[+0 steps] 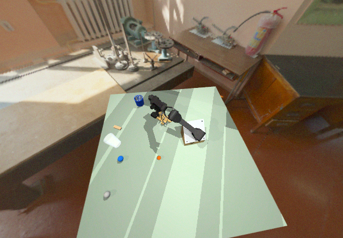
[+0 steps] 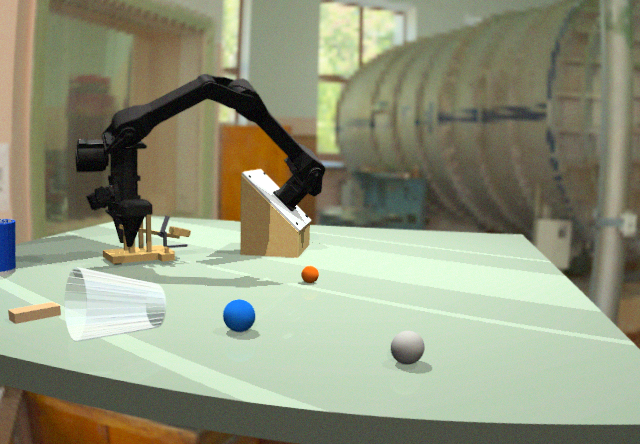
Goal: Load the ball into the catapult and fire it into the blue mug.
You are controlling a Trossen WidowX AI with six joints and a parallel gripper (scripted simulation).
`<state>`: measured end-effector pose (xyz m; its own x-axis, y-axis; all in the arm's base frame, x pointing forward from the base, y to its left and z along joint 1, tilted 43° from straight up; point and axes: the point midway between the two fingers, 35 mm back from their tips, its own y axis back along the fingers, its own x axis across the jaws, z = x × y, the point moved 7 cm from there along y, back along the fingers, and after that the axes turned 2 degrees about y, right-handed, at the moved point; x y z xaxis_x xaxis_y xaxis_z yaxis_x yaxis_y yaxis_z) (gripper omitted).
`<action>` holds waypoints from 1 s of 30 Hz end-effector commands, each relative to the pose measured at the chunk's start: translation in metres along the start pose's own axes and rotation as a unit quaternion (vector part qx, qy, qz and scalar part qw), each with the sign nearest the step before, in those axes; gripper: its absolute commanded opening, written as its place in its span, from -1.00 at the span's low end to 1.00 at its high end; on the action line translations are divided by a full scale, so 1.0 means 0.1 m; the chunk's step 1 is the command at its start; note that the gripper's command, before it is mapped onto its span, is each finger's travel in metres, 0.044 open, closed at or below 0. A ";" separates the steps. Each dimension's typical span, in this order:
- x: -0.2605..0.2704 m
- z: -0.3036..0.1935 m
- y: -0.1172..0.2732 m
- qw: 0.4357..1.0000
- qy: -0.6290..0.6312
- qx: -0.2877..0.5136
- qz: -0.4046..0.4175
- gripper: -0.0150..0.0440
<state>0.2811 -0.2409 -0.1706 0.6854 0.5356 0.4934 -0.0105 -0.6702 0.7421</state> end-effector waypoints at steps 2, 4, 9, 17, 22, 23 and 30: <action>0.00 0.01 -0.04 1.000 -0.002 -0.007 0.002 -0.49; 0.00 0.00 -0.04 1.000 -0.001 0.002 0.000 -0.49; 0.00 0.00 -0.04 1.000 -0.001 0.002 0.000 -0.40; 0.00 0.00 -0.04 1.000 -0.001 0.002 0.000 0.31; 0.00 0.00 -0.04 1.000 -0.001 0.002 0.000 0.75; 0.00 0.00 -0.02 1.000 -0.001 0.002 0.000 0.84; -0.02 -0.04 0.93 1.000 -0.003 0.002 -0.001 1.00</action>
<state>0.2791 -0.2659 -0.1420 0.6956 0.5278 0.4875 0.0171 -0.6905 0.7231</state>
